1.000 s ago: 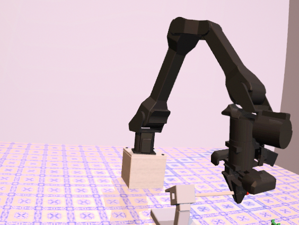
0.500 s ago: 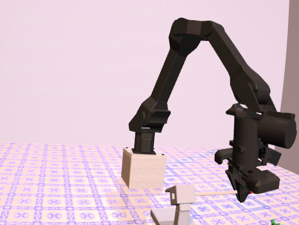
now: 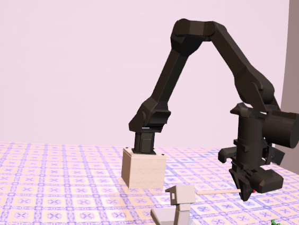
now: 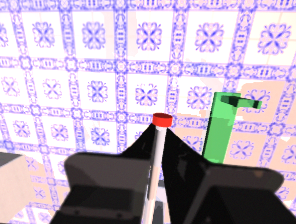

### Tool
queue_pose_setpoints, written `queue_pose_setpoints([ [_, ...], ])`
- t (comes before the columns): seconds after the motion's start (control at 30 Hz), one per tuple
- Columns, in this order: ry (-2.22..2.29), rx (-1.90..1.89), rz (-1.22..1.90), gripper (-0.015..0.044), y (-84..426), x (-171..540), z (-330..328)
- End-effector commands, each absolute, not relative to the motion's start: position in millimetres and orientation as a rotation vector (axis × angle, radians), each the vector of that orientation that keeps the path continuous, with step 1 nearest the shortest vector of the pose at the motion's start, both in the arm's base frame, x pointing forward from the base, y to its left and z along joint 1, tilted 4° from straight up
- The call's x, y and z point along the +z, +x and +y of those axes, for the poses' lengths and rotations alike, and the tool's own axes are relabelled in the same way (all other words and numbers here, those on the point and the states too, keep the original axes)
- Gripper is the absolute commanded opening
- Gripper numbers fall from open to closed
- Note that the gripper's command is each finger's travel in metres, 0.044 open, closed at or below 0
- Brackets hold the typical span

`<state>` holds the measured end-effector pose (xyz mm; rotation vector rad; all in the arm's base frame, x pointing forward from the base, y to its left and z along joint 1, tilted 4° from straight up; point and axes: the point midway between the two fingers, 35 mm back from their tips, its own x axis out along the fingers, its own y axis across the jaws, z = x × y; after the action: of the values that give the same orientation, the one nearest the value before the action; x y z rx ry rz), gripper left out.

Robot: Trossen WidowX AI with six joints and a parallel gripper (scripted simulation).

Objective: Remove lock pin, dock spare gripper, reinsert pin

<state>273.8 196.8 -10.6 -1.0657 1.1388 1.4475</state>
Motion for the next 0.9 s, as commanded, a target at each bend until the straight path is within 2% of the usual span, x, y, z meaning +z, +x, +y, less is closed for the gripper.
queue_pose_setpoints([
  [0.0, -1.059, 1.445, 1.133, 0.0000, 276.7, -7.1, 201.3],
  [0.87, -1.058, 1.460, 1.160, 0.0000, 272.9, 6.2, 207.0],
])
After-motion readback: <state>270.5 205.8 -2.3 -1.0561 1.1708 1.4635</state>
